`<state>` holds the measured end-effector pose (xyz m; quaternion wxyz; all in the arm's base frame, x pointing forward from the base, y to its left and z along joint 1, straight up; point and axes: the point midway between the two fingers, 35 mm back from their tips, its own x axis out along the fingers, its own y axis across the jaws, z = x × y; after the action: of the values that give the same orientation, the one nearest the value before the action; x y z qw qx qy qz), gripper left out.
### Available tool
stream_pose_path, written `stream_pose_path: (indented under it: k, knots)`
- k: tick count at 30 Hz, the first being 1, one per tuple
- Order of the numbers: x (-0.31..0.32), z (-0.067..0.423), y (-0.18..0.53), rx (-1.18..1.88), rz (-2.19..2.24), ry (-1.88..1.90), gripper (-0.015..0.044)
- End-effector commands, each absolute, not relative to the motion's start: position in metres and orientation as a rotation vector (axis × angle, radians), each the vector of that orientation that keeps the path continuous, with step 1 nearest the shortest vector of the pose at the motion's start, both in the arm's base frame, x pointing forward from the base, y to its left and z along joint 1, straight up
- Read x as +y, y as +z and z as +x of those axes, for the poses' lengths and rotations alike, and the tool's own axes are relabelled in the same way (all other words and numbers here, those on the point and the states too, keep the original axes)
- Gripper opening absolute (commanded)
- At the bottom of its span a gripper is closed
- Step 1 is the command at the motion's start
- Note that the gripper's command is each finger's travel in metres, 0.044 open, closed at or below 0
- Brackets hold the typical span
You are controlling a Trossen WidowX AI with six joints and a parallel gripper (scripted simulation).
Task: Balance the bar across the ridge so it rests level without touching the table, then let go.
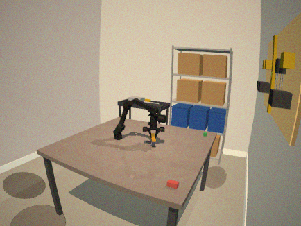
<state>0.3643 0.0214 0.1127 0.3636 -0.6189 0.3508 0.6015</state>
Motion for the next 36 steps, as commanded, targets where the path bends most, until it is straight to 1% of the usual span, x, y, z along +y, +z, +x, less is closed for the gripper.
stream_pose_path:
  k: [1, 36]
  knots:
    - [0.0213, 0.3645, 0.1117, 0.905, -1.592, 1.545, 0.0000]
    - [0.0210, 0.3644, 0.1087, 0.905, -1.592, 1.545, 0.0000]
